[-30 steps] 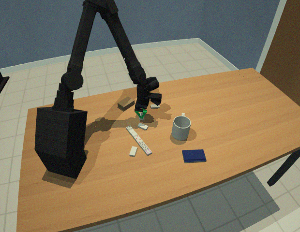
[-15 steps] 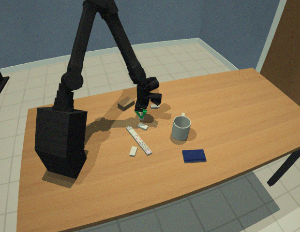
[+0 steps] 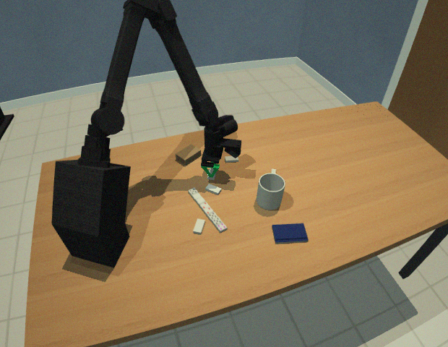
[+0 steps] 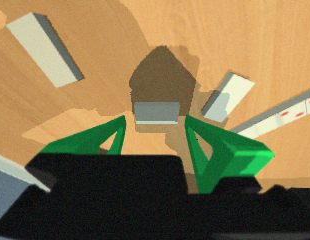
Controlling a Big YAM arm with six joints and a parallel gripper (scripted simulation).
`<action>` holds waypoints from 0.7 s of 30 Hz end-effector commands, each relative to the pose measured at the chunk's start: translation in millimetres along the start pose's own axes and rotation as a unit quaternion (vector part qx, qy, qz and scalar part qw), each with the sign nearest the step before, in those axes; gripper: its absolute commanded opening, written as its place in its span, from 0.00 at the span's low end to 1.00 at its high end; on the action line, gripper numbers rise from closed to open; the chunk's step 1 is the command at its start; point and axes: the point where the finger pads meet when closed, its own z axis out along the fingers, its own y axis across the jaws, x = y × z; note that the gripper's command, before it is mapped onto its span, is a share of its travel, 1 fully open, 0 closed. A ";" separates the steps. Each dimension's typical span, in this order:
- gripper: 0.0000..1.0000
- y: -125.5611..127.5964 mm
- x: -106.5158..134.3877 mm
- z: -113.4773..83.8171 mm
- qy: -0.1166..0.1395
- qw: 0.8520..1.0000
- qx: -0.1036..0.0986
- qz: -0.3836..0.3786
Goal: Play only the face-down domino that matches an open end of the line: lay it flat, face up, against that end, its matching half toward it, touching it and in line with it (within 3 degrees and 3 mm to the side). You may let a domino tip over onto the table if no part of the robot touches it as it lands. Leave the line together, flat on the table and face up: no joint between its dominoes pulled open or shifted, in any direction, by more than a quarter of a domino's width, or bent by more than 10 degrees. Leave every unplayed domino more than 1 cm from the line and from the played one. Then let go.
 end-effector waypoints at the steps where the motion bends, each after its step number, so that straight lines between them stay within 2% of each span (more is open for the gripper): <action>1: 0.74 -0.1 0.5 1.9 0.000 1.000 -0.001 -0.005; 21: 0.74 -1.4 1.7 2.4 0.002 1.000 0.000 -0.005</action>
